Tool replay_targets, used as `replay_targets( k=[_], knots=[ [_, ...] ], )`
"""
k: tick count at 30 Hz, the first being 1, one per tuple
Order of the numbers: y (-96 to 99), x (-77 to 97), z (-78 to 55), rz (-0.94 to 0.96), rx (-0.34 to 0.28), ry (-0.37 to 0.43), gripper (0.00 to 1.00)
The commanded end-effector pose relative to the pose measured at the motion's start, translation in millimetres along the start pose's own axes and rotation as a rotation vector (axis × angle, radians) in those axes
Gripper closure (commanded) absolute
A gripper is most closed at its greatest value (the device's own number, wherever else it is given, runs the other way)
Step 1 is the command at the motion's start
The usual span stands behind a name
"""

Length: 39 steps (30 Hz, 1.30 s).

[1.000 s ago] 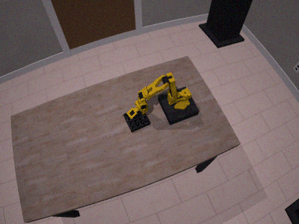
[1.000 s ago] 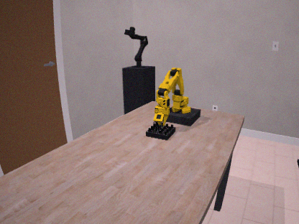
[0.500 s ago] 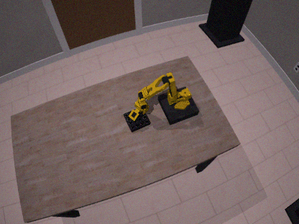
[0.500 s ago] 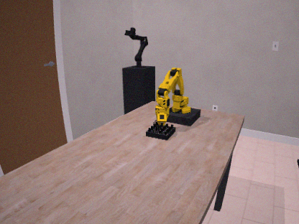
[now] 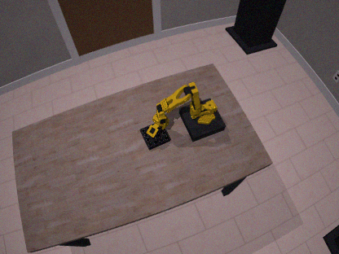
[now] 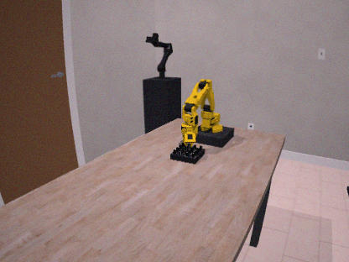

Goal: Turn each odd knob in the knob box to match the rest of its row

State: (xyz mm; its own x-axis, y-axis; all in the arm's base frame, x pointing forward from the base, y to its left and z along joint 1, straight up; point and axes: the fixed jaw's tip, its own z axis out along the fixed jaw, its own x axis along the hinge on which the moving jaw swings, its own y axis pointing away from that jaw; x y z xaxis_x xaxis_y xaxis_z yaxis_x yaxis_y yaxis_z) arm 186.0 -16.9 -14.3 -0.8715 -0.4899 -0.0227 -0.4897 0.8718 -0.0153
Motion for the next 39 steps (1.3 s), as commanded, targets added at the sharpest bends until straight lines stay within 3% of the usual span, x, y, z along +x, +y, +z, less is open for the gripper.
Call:
replay_targets(
  k=[1,39],
  knots=[
    [0.9,4.1,3.2,-0.010,-0.015,0.022,0.99],
    [2.1,4.7,3.1,-0.012,-0.015,0.022,0.95]
  ],
)
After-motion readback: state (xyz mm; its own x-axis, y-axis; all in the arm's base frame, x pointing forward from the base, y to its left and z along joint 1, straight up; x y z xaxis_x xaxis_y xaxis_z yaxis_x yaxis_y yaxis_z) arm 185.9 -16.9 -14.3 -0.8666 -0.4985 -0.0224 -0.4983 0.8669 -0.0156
